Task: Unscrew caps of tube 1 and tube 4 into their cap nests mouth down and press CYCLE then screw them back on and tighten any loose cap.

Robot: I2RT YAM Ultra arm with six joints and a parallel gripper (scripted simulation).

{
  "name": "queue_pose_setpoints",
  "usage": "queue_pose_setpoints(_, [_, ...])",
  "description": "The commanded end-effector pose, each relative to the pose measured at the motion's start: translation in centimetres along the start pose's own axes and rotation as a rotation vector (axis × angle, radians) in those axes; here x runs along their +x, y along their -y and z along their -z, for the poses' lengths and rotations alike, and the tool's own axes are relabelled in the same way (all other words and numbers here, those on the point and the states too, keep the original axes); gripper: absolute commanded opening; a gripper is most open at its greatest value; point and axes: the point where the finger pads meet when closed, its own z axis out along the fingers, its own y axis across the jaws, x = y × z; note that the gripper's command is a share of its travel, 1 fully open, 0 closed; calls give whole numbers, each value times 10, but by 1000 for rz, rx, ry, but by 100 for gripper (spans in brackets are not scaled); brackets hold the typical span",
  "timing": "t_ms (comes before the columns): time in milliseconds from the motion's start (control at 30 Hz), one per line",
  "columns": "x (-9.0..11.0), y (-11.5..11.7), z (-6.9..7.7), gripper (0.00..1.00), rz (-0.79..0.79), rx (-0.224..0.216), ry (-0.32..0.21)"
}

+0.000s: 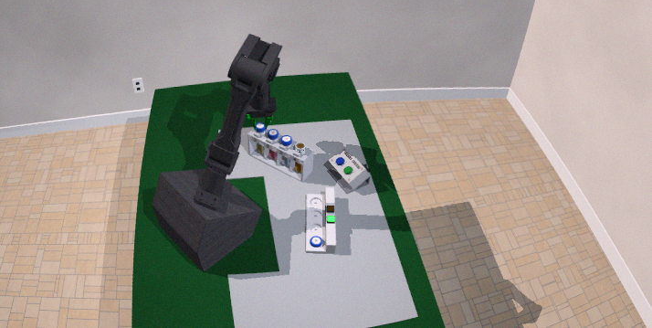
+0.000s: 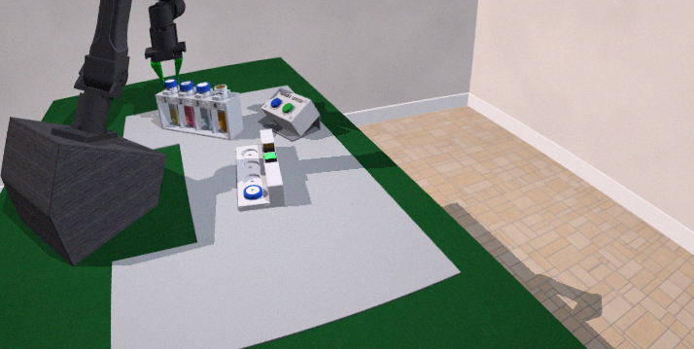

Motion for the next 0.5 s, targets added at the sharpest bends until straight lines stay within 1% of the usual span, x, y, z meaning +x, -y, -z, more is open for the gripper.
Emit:
queue_pose_setpoints(0, [-1,1,2,0,3,3,8])
queue_pose_setpoints(200, [-1,1,2,0,3,3,8])
queue_pose_setpoints(467, [-1,1,2,0,-264,1,9])
